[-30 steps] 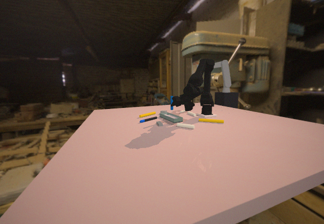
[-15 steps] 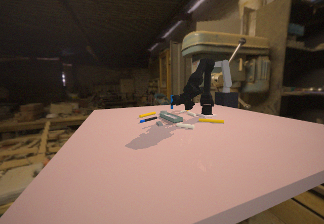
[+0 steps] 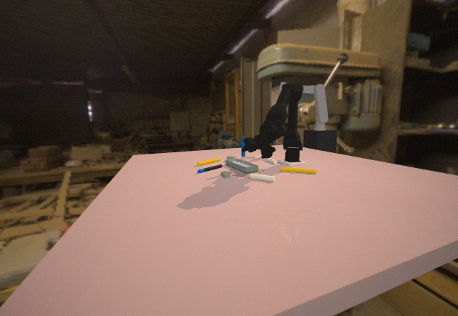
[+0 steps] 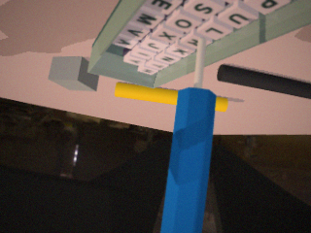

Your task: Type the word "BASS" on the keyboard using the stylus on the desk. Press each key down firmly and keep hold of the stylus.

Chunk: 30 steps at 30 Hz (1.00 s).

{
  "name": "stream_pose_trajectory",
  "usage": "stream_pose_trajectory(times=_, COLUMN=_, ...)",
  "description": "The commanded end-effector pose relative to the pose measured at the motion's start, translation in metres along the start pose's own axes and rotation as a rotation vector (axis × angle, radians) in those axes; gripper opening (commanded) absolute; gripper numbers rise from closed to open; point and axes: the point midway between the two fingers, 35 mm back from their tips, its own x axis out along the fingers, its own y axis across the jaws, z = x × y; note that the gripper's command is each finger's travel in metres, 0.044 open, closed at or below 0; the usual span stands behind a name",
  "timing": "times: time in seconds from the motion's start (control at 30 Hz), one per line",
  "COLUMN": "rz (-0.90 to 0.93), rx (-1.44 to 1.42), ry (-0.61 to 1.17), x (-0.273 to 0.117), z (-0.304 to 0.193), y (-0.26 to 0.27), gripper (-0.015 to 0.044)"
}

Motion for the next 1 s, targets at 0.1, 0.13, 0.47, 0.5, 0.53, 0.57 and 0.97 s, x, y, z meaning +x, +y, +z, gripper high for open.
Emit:
stream_pose_trajectory(times=0.1, rz=0.003, rx=-0.005, ry=0.002, x=0.0019, z=0.0032, y=0.0003, gripper=0.0081)
stream_pose_trajectory(times=0.13, rz=0.003, rx=-0.005, ry=0.002, x=0.0020, z=0.0033, y=0.0003, gripper=0.0081)
stream_pose_trajectory(times=0.47, rz=0.003, rx=-0.005, ry=0.002, x=0.0046, z=0.0077, y=0.0003, gripper=0.0081)
stream_pose_trajectory(times=0.5, rz=0.003, rx=-0.005, ry=0.002, x=0.0048, z=0.0081, y=0.0003, gripper=0.0081)
stream_pose_trajectory(times=0.53, rz=0.003, rx=-0.005, ry=0.002, x=0.0050, z=0.0085, y=0.0003, gripper=0.0081)
stream_pose_trajectory(times=0.57, rz=0.003, rx=-0.005, ry=0.002, x=0.0053, z=0.0090, y=0.0003, gripper=0.0081)
stream_pose_trajectory(times=0.97, rz=0.003, rx=-0.005, ry=0.002, x=0.0075, z=0.0128, y=0.0004, gripper=0.0081)
